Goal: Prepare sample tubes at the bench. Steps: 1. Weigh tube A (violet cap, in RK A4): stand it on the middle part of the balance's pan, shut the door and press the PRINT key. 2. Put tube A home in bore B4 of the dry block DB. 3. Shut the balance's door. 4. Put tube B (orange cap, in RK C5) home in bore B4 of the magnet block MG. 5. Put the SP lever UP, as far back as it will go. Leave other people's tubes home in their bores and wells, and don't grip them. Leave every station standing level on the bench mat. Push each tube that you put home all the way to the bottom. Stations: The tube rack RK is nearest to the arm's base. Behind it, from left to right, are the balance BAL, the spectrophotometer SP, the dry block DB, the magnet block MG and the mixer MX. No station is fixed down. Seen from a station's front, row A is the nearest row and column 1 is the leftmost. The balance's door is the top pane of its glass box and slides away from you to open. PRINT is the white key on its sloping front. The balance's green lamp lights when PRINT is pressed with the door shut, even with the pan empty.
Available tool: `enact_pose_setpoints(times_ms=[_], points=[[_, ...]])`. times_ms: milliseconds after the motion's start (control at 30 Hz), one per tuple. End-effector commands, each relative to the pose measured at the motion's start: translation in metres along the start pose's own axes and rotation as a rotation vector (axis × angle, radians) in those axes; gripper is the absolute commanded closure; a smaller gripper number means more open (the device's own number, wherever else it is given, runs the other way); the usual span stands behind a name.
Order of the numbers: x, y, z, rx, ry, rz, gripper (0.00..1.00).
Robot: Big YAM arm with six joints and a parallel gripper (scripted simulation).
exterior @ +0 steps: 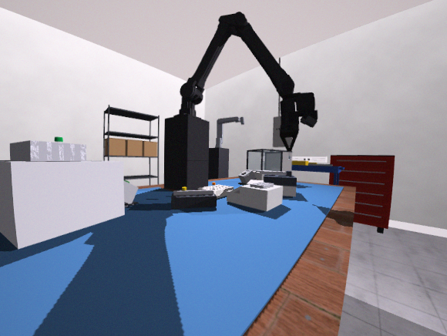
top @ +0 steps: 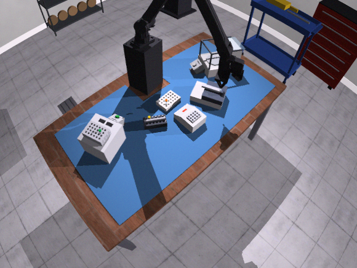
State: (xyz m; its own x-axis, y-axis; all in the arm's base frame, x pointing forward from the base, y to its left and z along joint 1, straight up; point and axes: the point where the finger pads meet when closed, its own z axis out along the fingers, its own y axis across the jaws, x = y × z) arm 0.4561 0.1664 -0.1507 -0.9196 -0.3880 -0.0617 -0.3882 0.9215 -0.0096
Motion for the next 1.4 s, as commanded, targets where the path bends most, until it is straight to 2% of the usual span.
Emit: enact_pose_setpoints(times_ms=[0, 67, 133, 200, 333, 400, 467, 567, 600, 633, 767, 833, 900, 967, 1000, 1133, 1167, 1367], points=[[0.008, -0.010, 0.013, -0.003, 0.016, -0.009, 0.91], [0.011, -0.026, 0.016, 0.001, 0.021, 0.080, 0.91], [0.018, -0.041, 0.021, -0.001, 0.026, 0.067, 0.91], [0.024, -0.056, 0.025, 0.002, 0.034, 0.155, 0.91], [0.035, -0.082, 0.031, 0.002, 0.036, 0.142, 0.91], [0.042, -0.096, 0.034, 0.003, 0.042, 0.230, 0.91], [0.050, -0.110, 0.038, 0.002, 0.045, 0.217, 0.91], [0.053, -0.115, 0.039, 0.002, 0.045, 0.217, 0.91], [0.052, -0.124, 0.040, 0.004, 0.040, 0.258, 0.91], [0.058, -0.130, 0.042, 0.003, 0.048, 0.305, 0.91], [0.080, -0.156, 0.049, 0.002, 0.058, 0.318, 0.91], [0.090, -0.169, 0.052, 0.003, 0.063, 0.393, 0.91], [0.097, -0.178, 0.055, 0.003, 0.063, 0.375, 0.91], [0.108, -0.190, 0.058, 0.003, 0.067, 0.454, 0.91], [0.113, -0.196, 0.059, 0.002, 0.067, 0.432, 0.91], [0.115, -0.198, 0.060, 0.002, 0.066, 0.432, 0.91], [0.105, -0.191, 0.058, 0.002, 0.064, 0.409, 0.91], [0.100, -0.188, 0.044, 0.008, 0.046, 0.431, 0.91]])
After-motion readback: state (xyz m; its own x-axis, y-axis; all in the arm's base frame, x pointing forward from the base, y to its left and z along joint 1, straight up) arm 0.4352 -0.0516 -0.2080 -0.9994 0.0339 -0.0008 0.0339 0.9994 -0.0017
